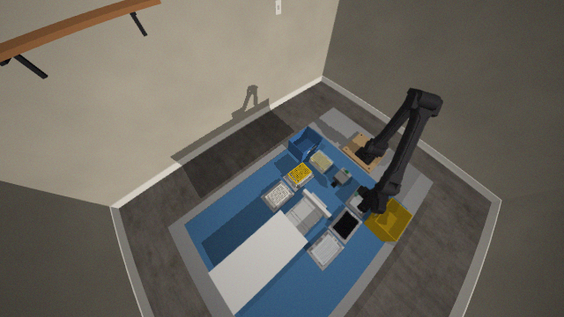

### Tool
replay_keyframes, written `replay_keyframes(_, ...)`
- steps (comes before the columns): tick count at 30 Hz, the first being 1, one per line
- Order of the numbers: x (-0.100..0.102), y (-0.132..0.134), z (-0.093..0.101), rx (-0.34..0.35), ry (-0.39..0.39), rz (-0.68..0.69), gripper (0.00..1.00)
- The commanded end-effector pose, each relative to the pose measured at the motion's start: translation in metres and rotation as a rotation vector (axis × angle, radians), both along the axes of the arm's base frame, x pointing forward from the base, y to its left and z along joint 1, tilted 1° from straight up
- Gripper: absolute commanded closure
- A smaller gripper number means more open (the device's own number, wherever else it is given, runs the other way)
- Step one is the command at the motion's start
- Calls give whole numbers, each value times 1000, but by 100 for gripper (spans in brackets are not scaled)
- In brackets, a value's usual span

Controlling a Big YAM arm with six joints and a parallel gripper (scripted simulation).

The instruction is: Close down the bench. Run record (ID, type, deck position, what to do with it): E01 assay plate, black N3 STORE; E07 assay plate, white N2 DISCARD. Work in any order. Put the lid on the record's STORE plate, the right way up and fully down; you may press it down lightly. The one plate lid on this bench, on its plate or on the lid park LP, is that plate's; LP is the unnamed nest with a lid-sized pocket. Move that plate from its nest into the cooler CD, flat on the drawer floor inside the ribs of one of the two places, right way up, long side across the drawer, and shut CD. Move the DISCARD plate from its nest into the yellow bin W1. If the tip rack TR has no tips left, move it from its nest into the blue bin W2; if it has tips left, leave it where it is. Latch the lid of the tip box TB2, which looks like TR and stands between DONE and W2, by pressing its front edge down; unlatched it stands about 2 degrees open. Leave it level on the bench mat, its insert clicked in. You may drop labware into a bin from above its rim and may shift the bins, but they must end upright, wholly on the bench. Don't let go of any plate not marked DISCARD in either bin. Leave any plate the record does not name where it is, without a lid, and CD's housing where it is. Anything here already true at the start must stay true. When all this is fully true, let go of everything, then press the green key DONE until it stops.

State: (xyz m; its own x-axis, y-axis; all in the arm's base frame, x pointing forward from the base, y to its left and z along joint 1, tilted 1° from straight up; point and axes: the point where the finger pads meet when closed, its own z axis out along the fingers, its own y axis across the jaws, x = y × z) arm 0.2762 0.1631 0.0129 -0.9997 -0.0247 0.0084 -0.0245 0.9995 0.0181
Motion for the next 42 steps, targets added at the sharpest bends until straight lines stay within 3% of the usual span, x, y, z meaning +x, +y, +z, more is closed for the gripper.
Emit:
replay_keyframes(1,18,13,22,29,-50,-8,100)
replay_keyframes(5,20,14,22,29,-50,-8,100)
replay_keyframes(6,11,9,14,18,-31,-8,100)
replay_keyframes(18,20,14,28,31,-53,-9,100)
replay_keyframes(19,14,8,18,20,-36,-3,100)
replay_keyframes(20,22,15,32,35,-60,-9,100)
replay_keyframes(23,16,11,28,27,-46,-10,100)
replay_keyframes(33,22,13,48,35,-61,-12,100)
replay_keyframes(40,15,9,45,21,-37,-12,100)
replay_keyframes(42,22,12,58,36,-62,-12,100)
